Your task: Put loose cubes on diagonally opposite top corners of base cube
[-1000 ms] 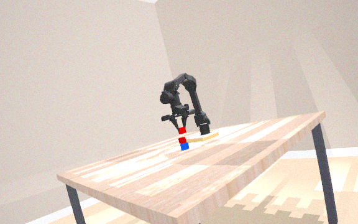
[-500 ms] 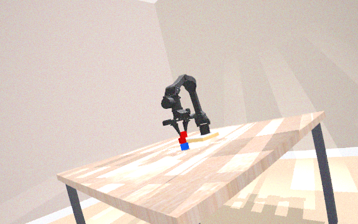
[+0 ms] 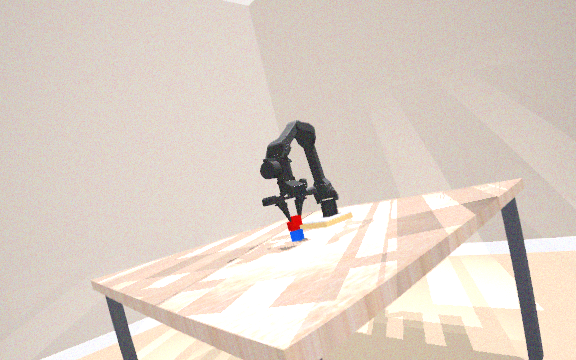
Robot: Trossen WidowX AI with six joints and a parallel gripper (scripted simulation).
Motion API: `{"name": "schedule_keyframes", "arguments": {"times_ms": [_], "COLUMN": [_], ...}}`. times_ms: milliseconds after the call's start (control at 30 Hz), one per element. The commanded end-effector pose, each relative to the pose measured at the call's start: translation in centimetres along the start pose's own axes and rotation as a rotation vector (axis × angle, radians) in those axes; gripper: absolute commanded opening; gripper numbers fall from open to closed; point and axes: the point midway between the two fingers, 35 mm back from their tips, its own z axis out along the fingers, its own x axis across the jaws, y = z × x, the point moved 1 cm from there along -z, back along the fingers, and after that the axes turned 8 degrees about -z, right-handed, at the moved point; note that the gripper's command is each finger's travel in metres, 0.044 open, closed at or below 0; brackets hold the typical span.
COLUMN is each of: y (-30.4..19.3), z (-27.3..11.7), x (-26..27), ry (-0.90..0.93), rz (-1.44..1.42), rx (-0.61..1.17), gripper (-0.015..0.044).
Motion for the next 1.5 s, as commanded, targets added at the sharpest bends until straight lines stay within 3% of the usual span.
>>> {"name": "schedule_keyframes", "arguments": {"times_ms": [0,967,1100,1467], "y": [0.0,0.0,0.0,0.0], "z": [1.2,1.7,1.7,0.6], "x": [0.0,0.0,0.0,0.0], "ry": [0.005,0.005,0.005,0.006], "rz": [0.001,0.004,0.004,0.001], "rx": [0.004,0.004,0.004,0.004], "gripper": [0.0105,0.0105,0.0205,0.0205]}}
